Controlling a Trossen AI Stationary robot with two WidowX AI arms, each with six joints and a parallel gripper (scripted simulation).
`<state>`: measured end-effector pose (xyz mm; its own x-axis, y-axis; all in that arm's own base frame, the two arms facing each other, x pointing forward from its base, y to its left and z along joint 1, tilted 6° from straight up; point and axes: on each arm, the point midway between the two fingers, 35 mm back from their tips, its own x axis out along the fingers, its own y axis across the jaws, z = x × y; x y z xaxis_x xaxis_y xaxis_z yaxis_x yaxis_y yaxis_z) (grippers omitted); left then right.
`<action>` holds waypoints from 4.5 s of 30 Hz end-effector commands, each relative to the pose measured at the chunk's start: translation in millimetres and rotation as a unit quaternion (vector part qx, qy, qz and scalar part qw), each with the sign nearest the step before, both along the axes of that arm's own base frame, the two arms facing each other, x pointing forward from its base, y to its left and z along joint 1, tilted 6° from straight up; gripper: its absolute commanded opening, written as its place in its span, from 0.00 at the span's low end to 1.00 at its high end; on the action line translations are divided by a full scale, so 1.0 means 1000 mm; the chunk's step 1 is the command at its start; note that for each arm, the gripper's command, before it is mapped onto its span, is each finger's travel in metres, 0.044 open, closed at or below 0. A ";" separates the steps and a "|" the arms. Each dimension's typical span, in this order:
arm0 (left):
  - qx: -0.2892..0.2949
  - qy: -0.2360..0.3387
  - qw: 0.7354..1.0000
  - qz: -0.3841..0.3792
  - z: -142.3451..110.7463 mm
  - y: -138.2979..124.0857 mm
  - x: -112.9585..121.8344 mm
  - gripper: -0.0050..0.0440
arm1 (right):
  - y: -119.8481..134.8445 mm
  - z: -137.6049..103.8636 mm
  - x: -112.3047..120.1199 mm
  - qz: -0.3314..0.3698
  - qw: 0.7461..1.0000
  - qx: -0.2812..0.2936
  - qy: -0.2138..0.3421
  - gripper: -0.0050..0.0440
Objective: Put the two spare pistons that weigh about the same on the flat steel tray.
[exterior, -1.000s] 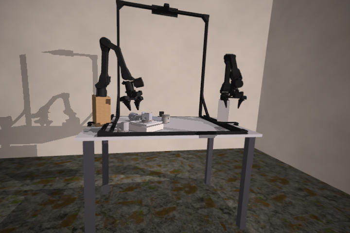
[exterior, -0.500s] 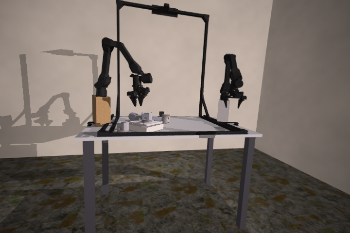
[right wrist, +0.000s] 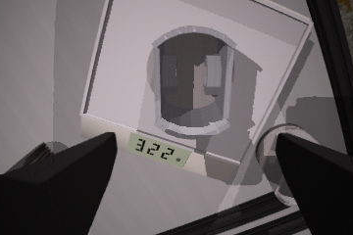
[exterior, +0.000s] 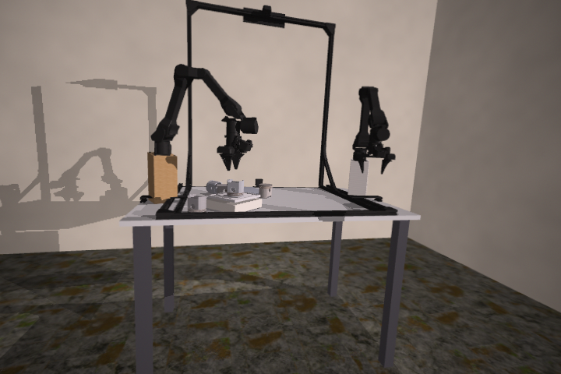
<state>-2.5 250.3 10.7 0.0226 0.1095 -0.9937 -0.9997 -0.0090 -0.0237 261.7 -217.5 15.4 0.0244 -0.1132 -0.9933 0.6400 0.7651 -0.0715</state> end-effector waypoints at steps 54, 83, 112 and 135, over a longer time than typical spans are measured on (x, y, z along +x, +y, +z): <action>0.000 -0.001 1.000 0.000 0.000 0.000 0.000 1.00 | -0.024 -0.047 0.024 -0.012 0.990 0.091 0.105 0.87; 0.000 -0.001 1.000 0.000 0.000 0.000 0.000 1.00 | -0.022 -0.088 0.017 -0.012 0.990 0.091 0.105 0.87; 0.000 -0.001 1.000 0.000 0.000 0.000 0.000 1.00 | -0.021 -0.091 0.016 -0.012 0.990 0.092 0.105 0.43; 0.000 -0.001 1.000 0.000 0.000 0.000 0.000 1.00 | -0.018 -0.063 0.015 -0.012 0.990 0.092 0.105 0.43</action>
